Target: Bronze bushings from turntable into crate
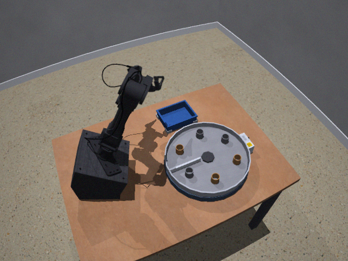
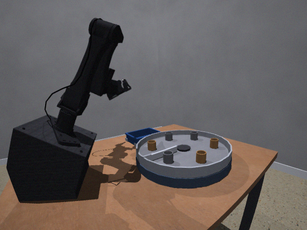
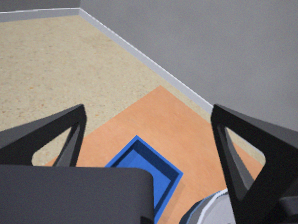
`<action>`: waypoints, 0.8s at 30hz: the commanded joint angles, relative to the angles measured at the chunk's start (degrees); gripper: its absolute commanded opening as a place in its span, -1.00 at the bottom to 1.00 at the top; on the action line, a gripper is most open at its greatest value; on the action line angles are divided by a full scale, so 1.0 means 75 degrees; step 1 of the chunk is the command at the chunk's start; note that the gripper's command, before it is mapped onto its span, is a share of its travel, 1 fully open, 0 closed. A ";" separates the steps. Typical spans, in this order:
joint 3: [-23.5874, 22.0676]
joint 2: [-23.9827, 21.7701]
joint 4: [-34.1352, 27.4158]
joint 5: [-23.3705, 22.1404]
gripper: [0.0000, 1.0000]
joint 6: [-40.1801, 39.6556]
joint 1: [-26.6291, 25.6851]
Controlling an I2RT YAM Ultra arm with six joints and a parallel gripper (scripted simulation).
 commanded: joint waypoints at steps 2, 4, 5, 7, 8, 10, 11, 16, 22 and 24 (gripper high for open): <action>0.0502 -0.0246 -0.1120 -0.0350 1.00 0.0259 -0.0368; 0.0650 -0.0300 -0.1558 -0.0435 1.00 0.0325 -0.0679; 0.0774 -0.0350 -0.1951 -0.0503 1.00 0.0390 -0.1001; 0.0958 -0.0404 -0.2466 -0.0603 1.00 0.0468 -0.1358; 0.1018 -0.0403 -0.2574 -0.0635 1.00 0.0474 -0.1373; 0.1204 -0.0459 -0.3101 -0.0732 1.00 0.0556 -0.1745; 0.1249 -0.0462 -0.3192 -0.0756 1.00 0.0562 -0.1755; 0.1680 -0.0600 -0.4408 -0.0991 1.00 0.0741 -0.2559; 0.2130 -0.0758 -0.5706 -0.1239 1.00 0.0934 -0.3409; 0.2332 -0.0840 -0.6317 -0.1349 1.00 0.1034 -0.3839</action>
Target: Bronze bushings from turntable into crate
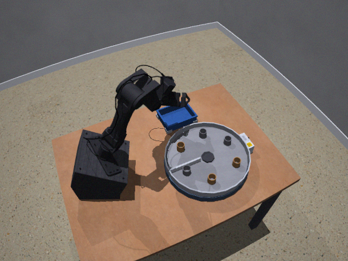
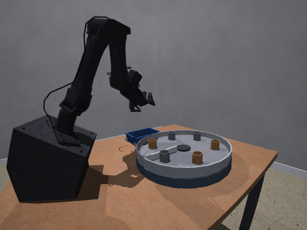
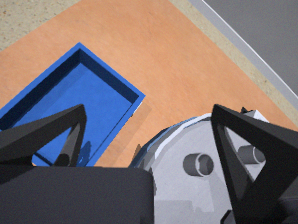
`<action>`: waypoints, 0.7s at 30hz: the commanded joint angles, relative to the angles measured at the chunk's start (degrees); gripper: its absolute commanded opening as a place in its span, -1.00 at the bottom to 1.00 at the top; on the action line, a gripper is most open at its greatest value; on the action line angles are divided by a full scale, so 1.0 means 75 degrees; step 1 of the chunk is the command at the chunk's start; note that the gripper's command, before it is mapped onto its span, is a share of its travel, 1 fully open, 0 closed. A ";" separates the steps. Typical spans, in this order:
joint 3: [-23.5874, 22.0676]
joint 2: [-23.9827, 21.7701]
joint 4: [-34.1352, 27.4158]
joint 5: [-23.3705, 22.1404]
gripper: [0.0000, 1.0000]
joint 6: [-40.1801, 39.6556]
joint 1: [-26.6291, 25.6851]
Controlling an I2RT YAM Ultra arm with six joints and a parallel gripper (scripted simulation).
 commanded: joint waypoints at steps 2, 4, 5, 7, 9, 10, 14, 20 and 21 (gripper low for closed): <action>0.0569 -0.0296 -0.1294 -0.0360 1.00 0.0273 -0.0433; 0.0772 -0.0378 -0.1909 -0.0470 1.00 0.0377 -0.0867; 0.0822 -0.0364 -0.1985 -0.0494 1.00 0.0374 -0.0880; 0.1022 -0.0448 -0.2596 -0.0603 1.00 0.0479 -0.1315; 0.1214 -0.0536 -0.3198 -0.0707 1.00 0.0586 -0.1745; 0.1214 -0.0536 -0.3198 -0.0707 1.00 0.0586 -0.1745; 0.1561 -0.0573 -0.4024 -0.0893 1.00 0.0671 -0.2224; 0.2131 -0.0819 -0.5776 -0.1200 1.00 0.0997 -0.3459; 0.2203 -0.0794 -0.5879 -0.1240 1.00 0.0979 -0.3489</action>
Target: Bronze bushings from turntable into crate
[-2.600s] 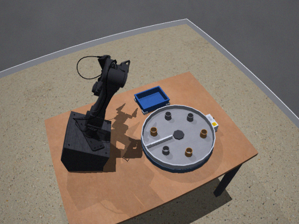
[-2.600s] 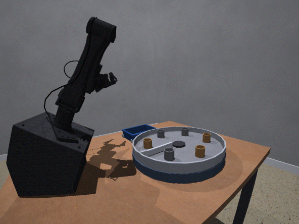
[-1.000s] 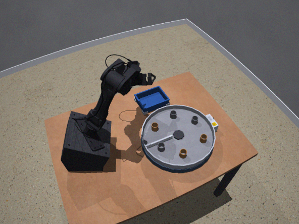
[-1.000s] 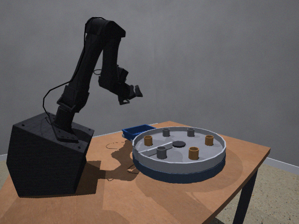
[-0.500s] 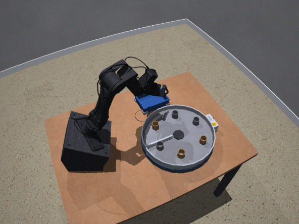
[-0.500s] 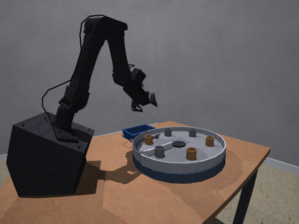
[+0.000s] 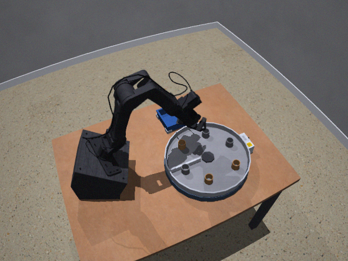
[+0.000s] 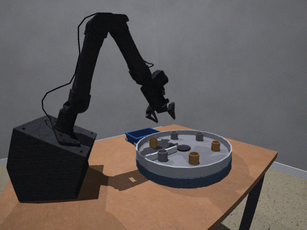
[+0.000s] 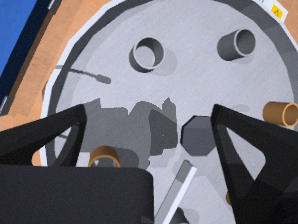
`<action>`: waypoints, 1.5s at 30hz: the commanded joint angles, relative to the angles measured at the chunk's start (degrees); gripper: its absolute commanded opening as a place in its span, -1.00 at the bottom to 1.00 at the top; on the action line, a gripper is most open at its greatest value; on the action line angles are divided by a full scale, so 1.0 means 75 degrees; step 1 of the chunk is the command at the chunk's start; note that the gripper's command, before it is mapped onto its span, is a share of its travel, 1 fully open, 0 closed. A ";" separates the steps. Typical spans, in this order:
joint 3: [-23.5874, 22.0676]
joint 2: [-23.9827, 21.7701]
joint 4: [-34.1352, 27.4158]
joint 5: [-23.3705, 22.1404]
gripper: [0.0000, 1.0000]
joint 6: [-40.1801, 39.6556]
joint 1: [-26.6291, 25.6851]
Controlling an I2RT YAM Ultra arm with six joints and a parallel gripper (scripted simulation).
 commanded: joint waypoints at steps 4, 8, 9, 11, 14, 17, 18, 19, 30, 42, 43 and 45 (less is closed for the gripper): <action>0.0747 -0.0324 -0.1791 -0.0444 1.00 0.0321 -0.0746; 0.1094 -0.0483 -0.2848 -0.0630 1.00 0.0523 -0.1480; 0.1147 -0.0443 -0.2923 -0.0658 1.00 0.0508 -0.1502; 0.1332 -0.0516 -0.3443 -0.0756 1.00 0.0596 -0.1848; 0.1562 -0.0545 -0.4010 -0.0875 1.00 0.0660 -0.2201; 0.1844 -0.0657 -0.4851 -0.1023 1.00 0.0829 -0.2768; 0.1901 -0.0631 -0.4928 -0.1053 1.00 0.0804 -0.2798; 0.2009 -0.0689 -0.5276 -0.1110 1.00 0.0886 -0.3038; 0.2722 -0.0799 -0.7099 -0.1483 1.00 0.1116 -0.4191; 0.2921 -0.0772 -0.7494 -0.1588 1.00 0.1075 -0.4331; 0.2921 -0.0773 -0.7496 -0.1589 1.00 0.1075 -0.4331; 0.2922 -0.0774 -0.7498 -0.1589 1.00 0.1075 -0.4331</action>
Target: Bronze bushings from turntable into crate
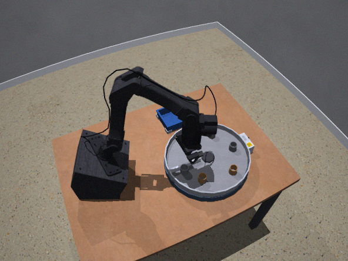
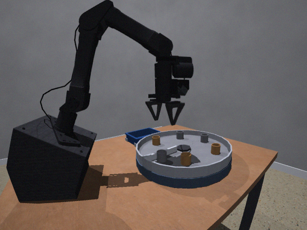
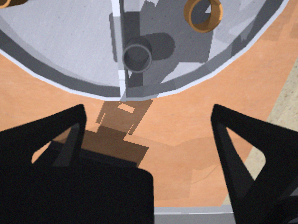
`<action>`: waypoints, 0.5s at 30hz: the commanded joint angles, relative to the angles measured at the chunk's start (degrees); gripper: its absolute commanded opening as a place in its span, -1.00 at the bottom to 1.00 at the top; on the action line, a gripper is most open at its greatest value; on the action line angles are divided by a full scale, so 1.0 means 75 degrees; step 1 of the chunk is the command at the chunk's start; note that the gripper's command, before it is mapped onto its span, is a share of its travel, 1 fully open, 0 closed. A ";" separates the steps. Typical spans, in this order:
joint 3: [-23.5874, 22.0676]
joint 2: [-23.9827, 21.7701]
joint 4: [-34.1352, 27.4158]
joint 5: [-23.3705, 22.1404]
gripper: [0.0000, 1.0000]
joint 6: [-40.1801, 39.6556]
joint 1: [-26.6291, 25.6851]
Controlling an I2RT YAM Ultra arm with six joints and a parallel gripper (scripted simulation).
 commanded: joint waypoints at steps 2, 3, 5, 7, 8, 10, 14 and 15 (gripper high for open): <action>0.0291 -0.0216 -0.0086 -0.0097 1.00 0.0066 0.0016; 0.0292 -0.0218 -0.0058 -0.0094 1.00 0.0066 0.0016; 0.0292 -0.0218 -0.0054 -0.0087 1.00 0.0066 0.0016; 0.0292 -0.0218 -0.0054 -0.0087 -0.77 0.0066 0.0016; 0.0292 -0.0218 -0.0054 -0.0087 -0.77 0.0066 0.0016; 0.0292 -0.0218 -0.0054 -0.0087 -0.77 0.0066 0.0016; 0.0292 -0.0218 -0.0054 -0.0087 -0.77 0.0066 0.0016; 0.0292 -0.0218 -0.0054 -0.0087 -0.77 0.0066 0.0016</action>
